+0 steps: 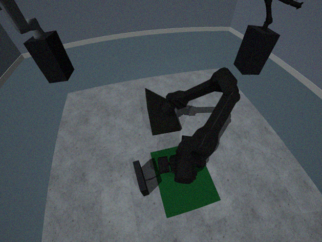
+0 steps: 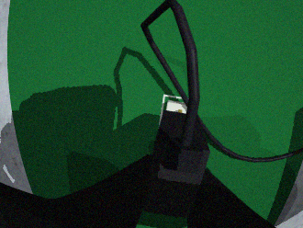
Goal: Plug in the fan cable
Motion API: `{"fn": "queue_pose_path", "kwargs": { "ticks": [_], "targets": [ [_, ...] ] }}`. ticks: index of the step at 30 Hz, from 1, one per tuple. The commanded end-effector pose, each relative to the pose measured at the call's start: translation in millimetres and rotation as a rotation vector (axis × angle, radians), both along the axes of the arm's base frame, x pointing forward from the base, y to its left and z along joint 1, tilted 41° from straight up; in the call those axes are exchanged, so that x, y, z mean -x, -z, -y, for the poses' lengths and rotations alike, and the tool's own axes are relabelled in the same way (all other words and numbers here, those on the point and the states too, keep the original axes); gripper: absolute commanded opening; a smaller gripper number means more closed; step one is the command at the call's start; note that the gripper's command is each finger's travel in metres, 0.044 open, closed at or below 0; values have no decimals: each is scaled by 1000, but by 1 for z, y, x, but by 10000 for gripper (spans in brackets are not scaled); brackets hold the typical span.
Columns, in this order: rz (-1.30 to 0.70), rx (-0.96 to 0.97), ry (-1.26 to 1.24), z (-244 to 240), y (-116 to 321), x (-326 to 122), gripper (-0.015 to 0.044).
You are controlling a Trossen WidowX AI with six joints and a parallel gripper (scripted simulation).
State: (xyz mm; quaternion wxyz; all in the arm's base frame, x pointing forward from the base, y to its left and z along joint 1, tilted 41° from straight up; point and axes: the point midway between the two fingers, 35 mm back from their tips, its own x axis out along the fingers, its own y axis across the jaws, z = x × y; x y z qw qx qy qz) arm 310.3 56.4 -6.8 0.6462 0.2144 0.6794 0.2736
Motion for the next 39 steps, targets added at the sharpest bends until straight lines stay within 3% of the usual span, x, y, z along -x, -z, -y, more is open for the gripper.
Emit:
{"fn": "queue_pose_path", "kwargs": {
  "ticks": [1,39],
  "targets": [
    [-5,-4,3,-1,1,1,0],
    [-5,-4,3,-11,13,2,0]
  ]
}}
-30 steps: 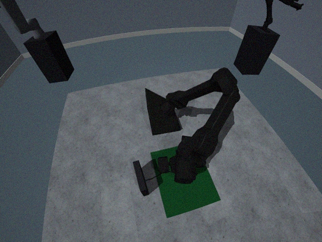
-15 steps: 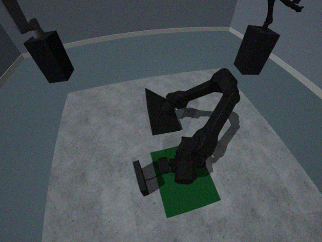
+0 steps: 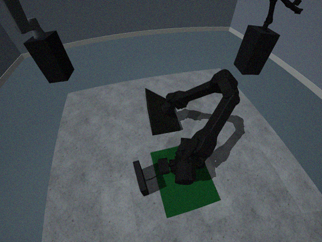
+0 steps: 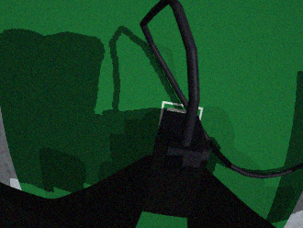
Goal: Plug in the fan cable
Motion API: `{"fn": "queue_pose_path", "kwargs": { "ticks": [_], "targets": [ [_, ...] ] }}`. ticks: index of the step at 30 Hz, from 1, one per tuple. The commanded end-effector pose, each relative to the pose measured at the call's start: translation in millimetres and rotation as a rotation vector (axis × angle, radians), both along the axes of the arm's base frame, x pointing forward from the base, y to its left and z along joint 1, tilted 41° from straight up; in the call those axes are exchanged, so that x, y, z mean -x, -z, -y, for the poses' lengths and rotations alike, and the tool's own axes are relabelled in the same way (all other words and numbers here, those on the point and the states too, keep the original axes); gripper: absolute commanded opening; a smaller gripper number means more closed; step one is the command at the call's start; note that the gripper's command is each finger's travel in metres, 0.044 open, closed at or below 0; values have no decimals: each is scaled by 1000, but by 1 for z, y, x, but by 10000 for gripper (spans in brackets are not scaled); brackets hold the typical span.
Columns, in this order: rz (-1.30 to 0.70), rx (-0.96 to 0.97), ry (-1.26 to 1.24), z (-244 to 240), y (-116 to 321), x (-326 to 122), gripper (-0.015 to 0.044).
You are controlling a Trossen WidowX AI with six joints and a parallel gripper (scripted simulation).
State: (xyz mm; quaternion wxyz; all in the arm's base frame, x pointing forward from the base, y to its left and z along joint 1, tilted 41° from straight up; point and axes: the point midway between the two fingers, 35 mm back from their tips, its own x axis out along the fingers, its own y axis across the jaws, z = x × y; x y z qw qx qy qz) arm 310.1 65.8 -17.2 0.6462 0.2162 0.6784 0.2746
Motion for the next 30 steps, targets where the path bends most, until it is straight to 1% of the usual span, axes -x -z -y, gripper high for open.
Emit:
{"fn": "queue_pose_path", "kwargs": {
  "ticks": [1,3,13,16,20,25,27,30],
  "targets": [
    [-5,0,1,-2,3,2,0],
    [-5,0,1,-3,4,2,0],
    [0,0,0,-1,1,0,260],
    [0,0,0,1,-1,0,260],
    [-5,3,1,33,-38,-4,260],
    [-5,3,1,36,-40,-2,260],
    [-6,5,2,41,-39,12,260],
    [-8,8,2,51,-38,48,260]
  ]
}}
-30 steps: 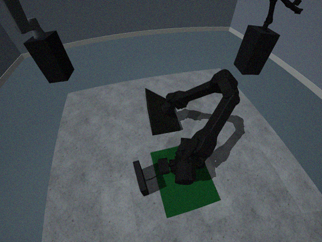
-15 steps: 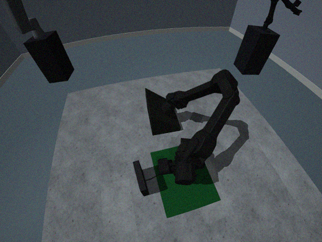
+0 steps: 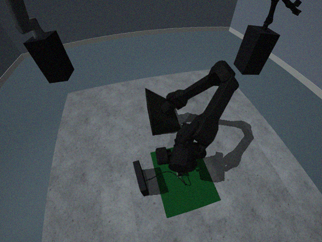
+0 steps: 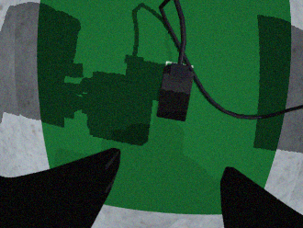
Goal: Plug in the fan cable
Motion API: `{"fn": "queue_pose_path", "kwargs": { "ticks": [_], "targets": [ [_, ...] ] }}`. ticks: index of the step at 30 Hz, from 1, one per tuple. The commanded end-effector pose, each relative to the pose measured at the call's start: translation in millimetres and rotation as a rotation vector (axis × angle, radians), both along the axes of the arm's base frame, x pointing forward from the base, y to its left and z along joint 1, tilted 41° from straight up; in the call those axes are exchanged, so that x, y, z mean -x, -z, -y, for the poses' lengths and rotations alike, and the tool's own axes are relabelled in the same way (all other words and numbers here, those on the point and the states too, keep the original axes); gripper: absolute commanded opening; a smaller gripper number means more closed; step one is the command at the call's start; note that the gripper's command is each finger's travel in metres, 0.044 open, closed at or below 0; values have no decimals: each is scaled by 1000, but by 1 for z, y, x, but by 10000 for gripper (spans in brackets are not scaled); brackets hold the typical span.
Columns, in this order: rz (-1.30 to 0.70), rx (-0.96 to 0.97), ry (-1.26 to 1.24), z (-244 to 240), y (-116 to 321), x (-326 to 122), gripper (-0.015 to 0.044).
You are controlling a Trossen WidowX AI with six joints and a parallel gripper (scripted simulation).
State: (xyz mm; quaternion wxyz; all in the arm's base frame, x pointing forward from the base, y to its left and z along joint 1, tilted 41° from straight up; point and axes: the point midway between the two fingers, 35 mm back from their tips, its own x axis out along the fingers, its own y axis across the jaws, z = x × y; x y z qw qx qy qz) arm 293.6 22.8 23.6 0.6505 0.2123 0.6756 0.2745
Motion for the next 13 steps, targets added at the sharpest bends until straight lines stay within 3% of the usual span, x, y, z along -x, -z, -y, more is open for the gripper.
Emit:
{"fn": "queue_pose_path", "kwargs": {
  "ticks": [1,6,13],
  "targets": [
    [-21,3,4,11,4,43,260],
    [-25,-1,3,14,8,96,260],
    [-25,-1,3,14,9,98,260]
  ]
}}
